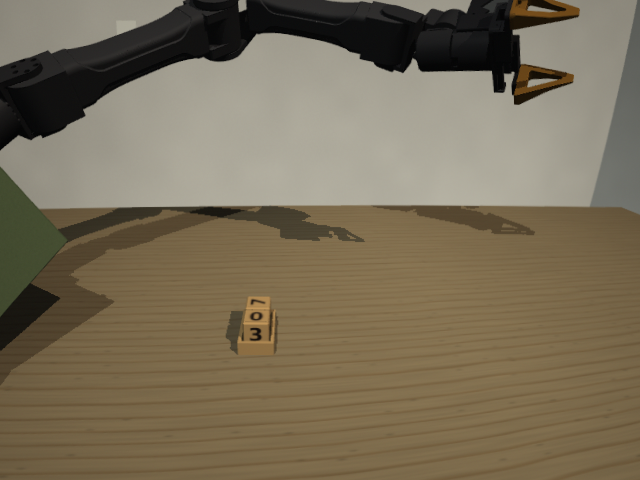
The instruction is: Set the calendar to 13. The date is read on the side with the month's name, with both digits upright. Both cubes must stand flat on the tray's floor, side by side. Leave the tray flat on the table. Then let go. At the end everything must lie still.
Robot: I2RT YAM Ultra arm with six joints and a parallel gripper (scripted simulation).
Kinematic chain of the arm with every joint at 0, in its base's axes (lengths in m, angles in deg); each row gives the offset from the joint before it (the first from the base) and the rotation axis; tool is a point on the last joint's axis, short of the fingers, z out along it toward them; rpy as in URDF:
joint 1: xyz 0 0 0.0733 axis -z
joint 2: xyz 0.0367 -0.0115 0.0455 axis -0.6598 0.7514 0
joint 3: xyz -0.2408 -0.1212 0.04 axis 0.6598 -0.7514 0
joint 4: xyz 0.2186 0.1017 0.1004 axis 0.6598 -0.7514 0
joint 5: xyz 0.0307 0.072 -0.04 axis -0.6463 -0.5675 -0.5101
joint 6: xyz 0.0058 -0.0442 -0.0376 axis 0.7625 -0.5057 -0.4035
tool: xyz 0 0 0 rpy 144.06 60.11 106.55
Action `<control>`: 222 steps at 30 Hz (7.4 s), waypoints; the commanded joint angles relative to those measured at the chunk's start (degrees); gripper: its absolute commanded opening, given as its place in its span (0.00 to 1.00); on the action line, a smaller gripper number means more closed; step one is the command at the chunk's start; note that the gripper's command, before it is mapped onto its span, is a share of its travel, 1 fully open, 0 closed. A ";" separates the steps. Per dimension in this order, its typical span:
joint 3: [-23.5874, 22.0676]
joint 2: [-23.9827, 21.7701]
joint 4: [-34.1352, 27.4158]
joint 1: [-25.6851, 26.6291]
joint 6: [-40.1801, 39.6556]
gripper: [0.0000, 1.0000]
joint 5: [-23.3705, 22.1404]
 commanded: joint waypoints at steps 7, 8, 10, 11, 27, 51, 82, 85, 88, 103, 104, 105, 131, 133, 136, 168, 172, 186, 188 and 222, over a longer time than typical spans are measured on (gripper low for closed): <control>0.18 -0.33 0.14 0.40 0.02 1.00 0.09; 0.18 -0.33 0.14 0.40 0.02 1.00 0.09; 0.18 -0.33 0.14 0.40 0.02 1.00 0.09; 0.18 -0.33 0.14 0.40 0.02 1.00 0.09; -7.70 -1.86 -5.75 3.25 -6.99 1.00 -11.38; -35.23 -5.96 -26.43 12.30 -30.98 1.00 -50.70; -57.41 -9.27 -43.09 19.54 -50.31 1.00 -82.40; -57.41 -9.27 -43.08 19.53 -50.31 1.00 -82.40; -57.41 -9.27 -43.09 19.54 -50.31 1.00 -82.40; -57.41 -9.27 -43.09 19.54 -50.31 1.00 -82.40; -57.41 -9.27 -43.09 19.54 -50.31 1.00 -82.40; -57.41 -9.27 -43.09 19.54 -50.31 1.00 -82.40; -58.63 -9.29 -39.43 18.09 -61.71 1.00 -82.35; -59.00 -9.30 -38.33 17.66 -65.12 1.00 -82.34; -59.04 -9.30 -38.23 17.62 -65.43 1.00 -82.34; -64.77 -9.41 -21.17 10.90 -118.62 1.00 -82.13; -64.97 -9.41 -20.57 10.66 -120.49 1.00 -82.13; -65.17 -9.42 -19.97 10.42 -122.34 0.45 -82.12; -65.17 -9.41 -19.98 10.43 -122.35 0.45 -82.12; -65.37 -9.36 -19.26 10.14 -121.82 0.45 -82.07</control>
